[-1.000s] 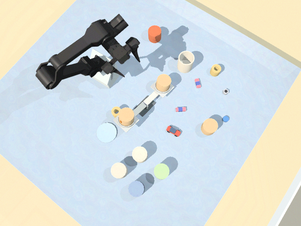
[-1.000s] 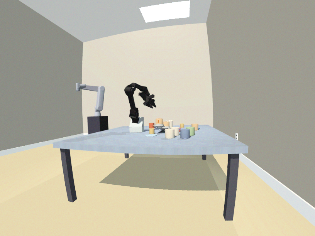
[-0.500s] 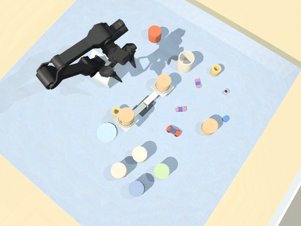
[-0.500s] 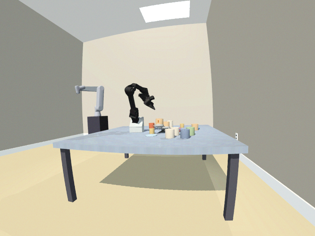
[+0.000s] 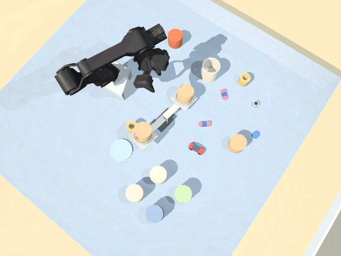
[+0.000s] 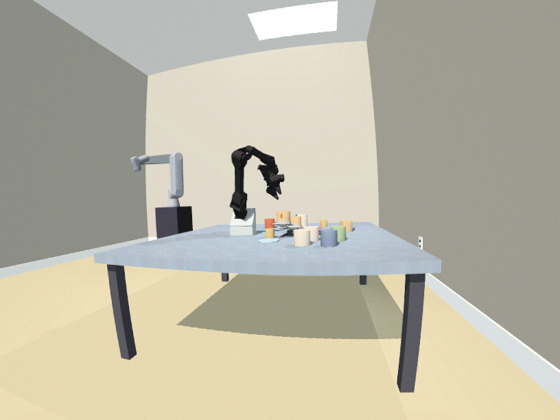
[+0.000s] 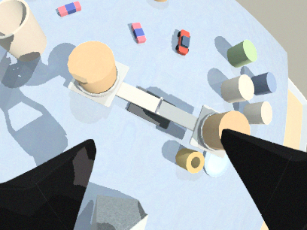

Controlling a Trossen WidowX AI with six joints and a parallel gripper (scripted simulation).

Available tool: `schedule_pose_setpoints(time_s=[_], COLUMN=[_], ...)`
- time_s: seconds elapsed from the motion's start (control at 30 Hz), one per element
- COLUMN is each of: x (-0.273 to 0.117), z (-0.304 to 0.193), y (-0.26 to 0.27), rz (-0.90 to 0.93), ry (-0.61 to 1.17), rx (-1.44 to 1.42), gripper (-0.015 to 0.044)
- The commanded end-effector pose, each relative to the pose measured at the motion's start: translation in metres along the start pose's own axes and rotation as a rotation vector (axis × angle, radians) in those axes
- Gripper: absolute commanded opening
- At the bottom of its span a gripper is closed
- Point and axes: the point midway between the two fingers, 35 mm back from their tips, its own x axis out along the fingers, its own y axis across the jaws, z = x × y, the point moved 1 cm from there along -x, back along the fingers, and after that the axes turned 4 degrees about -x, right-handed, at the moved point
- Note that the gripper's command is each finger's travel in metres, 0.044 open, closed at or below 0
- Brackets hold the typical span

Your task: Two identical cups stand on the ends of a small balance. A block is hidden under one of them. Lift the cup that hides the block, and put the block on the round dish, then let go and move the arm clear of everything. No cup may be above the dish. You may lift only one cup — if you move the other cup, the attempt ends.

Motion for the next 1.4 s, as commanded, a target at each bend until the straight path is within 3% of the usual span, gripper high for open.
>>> schedule_pose_setpoints(time_s=[0.0, 0.53, 1.03, 1.37], x=[0.006, 0.059, 0.112, 0.128], z=[0.011, 0.057, 0.087, 0.084], y=[0.004, 0.027, 0.049, 0.055], rz=[0.037, 0.242, 0.476, 0.486], ry=[0.037, 0.171, 0.152, 0.149], rx=[-0.088, -0.523, -0.953, -0.971], gripper=[0.0440, 0.0440, 0.0440, 0.0440])
